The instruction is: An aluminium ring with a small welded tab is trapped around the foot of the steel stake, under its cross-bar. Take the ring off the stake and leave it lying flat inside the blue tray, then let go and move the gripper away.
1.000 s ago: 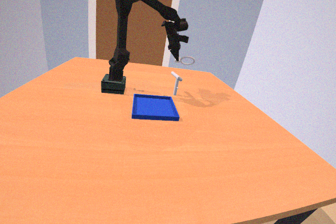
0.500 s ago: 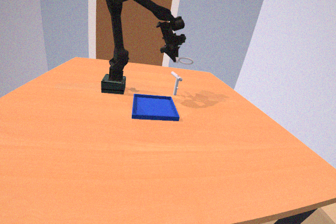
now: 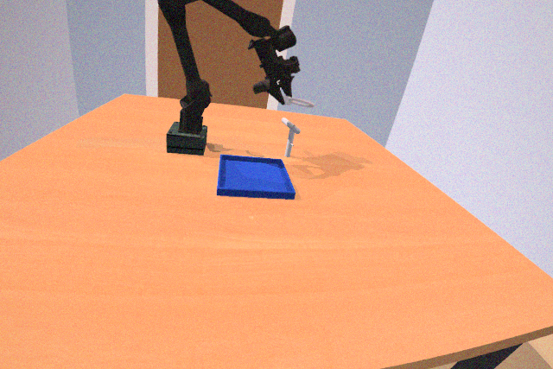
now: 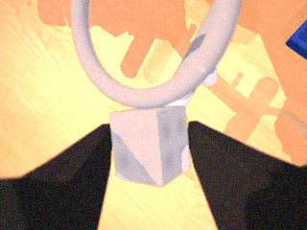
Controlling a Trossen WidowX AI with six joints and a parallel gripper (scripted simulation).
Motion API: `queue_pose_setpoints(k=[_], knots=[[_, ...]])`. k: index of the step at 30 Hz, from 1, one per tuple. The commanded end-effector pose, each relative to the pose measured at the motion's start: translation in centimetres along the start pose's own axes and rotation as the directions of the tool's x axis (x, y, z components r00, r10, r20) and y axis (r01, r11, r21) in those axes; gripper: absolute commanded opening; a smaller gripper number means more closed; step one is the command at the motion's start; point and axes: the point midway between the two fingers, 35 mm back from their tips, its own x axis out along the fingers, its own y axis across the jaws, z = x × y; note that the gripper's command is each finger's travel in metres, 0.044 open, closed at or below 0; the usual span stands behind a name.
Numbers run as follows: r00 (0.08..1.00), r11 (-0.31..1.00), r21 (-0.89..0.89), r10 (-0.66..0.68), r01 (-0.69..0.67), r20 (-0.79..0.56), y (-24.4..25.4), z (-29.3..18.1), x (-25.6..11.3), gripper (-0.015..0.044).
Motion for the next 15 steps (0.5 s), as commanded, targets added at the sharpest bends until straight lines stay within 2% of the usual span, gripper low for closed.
queue_pose_setpoints(k=[1,15], knots=[[0.999,0.994,0.100,0.039,-0.041,0.015,-0.5,0.1,-0.3,0.0000],[0.991,0.912,0.388,0.118,-0.132,0.062,-2.7,-0.1,-0.2,0.0000]])
